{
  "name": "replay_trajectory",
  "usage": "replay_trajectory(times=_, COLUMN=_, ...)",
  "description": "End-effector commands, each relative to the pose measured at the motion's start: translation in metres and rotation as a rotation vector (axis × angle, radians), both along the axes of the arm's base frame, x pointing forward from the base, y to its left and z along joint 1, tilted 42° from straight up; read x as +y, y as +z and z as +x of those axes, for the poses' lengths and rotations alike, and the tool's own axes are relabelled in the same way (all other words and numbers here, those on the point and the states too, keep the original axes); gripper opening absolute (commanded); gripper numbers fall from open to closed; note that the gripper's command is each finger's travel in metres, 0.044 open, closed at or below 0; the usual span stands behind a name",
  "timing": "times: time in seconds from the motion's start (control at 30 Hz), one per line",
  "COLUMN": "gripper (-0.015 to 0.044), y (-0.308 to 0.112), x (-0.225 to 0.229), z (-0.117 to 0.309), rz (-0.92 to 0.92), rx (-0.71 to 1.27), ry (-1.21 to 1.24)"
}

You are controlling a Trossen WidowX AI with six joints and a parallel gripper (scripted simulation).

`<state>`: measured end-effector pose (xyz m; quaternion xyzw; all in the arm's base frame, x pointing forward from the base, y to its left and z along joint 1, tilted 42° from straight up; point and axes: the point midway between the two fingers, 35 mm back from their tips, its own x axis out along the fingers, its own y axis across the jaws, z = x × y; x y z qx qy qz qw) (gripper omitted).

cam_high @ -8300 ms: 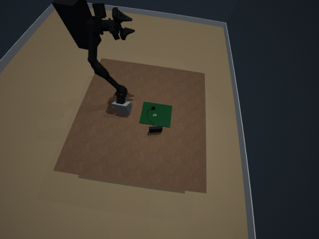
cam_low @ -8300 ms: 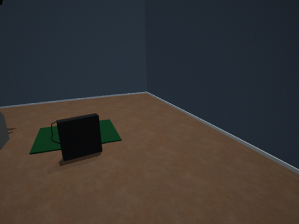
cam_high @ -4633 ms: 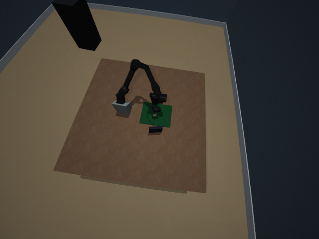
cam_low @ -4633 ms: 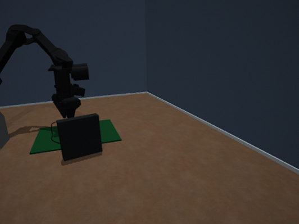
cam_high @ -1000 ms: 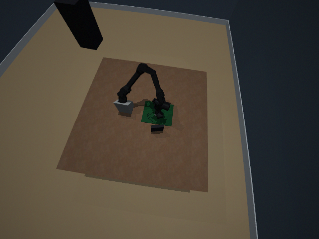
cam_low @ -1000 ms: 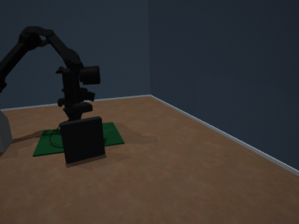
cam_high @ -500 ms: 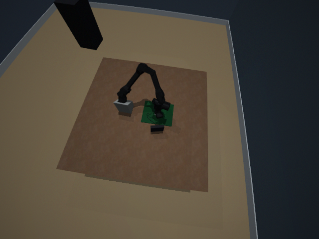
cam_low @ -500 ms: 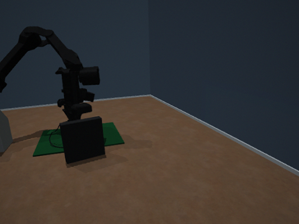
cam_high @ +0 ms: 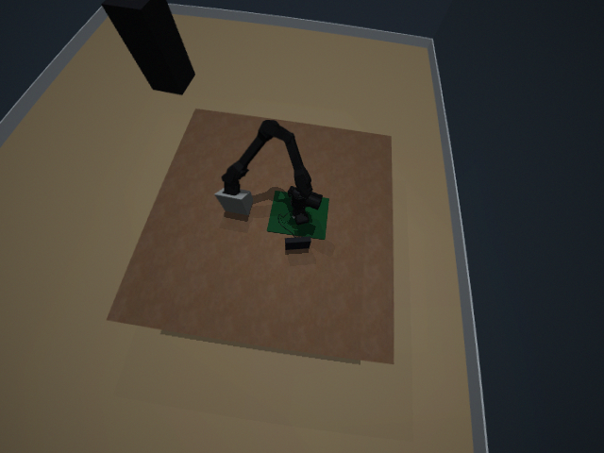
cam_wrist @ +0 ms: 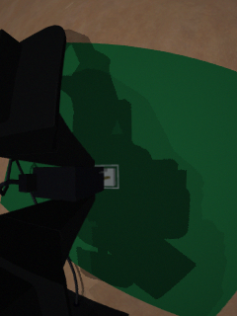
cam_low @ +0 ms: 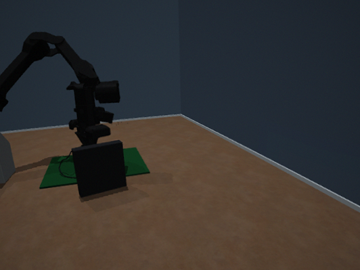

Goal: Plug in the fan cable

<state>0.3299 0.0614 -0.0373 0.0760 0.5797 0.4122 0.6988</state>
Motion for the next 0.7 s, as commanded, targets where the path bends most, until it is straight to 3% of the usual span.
replay_trajectory(times=0.0, gripper=0.0, y=-0.0011, x=0.001, z=-0.0002, rz=0.003, rx=0.004, ry=-0.003)
replay_trajectory(times=0.67, gripper=0.0, y=-0.0043, x=0.0039, z=0.0007, rz=0.003, rx=0.003, ry=-0.001)
